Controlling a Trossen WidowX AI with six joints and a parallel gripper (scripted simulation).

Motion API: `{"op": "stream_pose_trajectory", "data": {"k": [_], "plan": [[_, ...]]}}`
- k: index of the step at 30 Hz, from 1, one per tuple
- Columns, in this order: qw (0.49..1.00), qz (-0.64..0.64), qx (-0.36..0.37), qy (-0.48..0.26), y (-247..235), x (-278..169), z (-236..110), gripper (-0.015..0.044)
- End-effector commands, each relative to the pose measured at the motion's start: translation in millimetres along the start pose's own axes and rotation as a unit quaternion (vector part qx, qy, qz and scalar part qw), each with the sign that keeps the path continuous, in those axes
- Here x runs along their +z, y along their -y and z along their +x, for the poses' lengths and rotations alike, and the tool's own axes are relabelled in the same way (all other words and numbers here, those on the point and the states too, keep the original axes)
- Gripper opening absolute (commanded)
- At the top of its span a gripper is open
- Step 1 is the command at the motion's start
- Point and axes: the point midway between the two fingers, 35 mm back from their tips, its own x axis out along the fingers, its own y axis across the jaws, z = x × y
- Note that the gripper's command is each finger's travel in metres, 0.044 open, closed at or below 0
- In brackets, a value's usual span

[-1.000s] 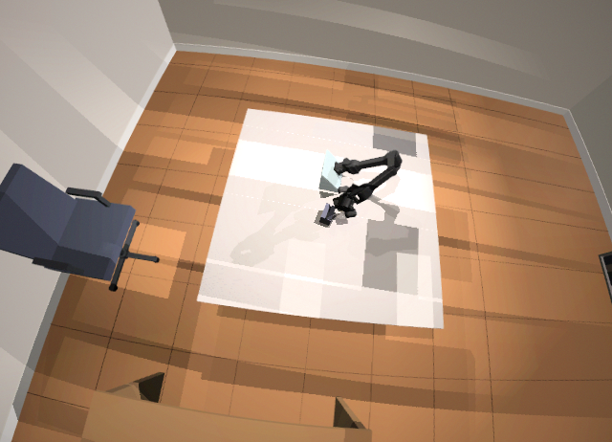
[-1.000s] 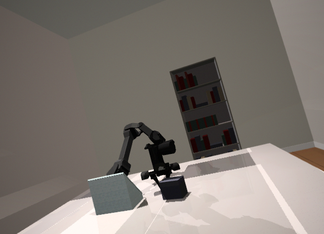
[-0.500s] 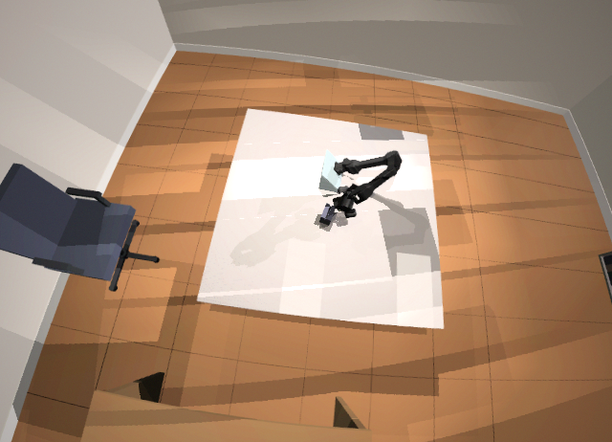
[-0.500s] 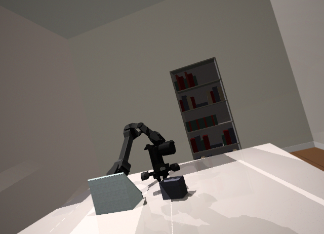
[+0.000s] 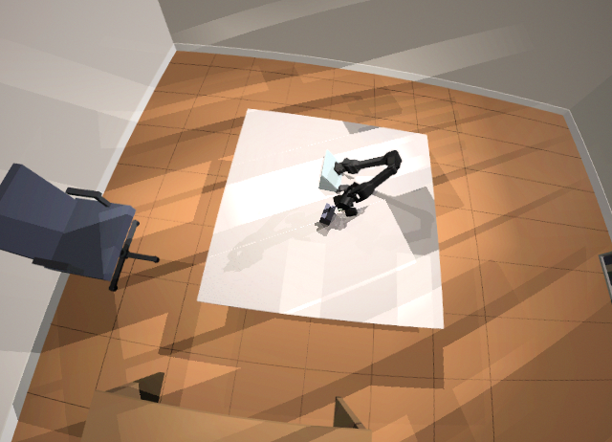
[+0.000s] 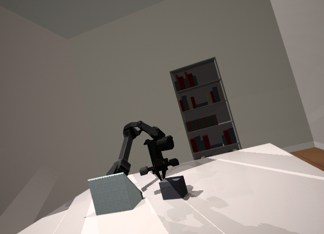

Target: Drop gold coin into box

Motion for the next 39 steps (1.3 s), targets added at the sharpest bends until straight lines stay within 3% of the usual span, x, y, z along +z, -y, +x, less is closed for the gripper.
{"op": "stream_pose_trajectory", "data": {"k": [1,27,39], "plan": [[1.0,-0.003,-0.001,0.004,-1,2,-11,0.0],[1.0,-0.006,-0.001,0.0,2,-2,-71,0.0],[0.981,-0.192,-0.001,0.0,5,0,-71,0.0]]}}
